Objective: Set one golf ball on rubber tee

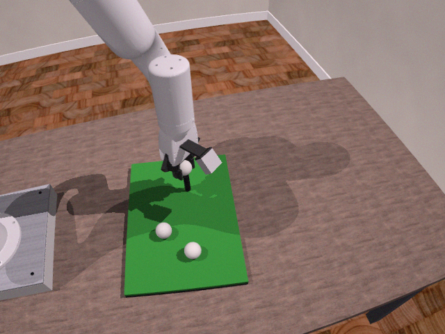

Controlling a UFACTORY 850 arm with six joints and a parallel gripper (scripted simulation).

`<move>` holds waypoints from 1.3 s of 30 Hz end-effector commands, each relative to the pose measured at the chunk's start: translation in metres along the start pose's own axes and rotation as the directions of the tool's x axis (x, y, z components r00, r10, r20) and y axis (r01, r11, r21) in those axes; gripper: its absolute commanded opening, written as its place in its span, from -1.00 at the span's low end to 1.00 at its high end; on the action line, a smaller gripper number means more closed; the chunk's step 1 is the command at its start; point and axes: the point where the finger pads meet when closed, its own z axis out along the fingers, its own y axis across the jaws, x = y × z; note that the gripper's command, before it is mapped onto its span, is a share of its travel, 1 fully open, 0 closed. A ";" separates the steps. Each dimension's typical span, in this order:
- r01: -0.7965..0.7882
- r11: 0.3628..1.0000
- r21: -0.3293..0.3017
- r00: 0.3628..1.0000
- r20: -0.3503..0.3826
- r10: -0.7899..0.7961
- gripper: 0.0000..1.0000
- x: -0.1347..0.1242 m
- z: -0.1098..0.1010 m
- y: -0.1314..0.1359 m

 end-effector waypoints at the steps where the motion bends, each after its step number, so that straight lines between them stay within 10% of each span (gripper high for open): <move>1: 0.000 1.000 0.003 1.000 -0.002 0.000 -1.00 0.001 0.002 -0.002; 27: 0.000 1.000 0.003 1.000 -0.002 0.000 -1.00 0.002 0.015 -0.003; 28: 0.000 1.000 0.003 1.000 -0.002 0.000 1.00 0.002 0.015 -0.003; 39: 0.000 1.000 0.003 1.000 -0.002 0.000 1.00 0.002 0.015 -0.003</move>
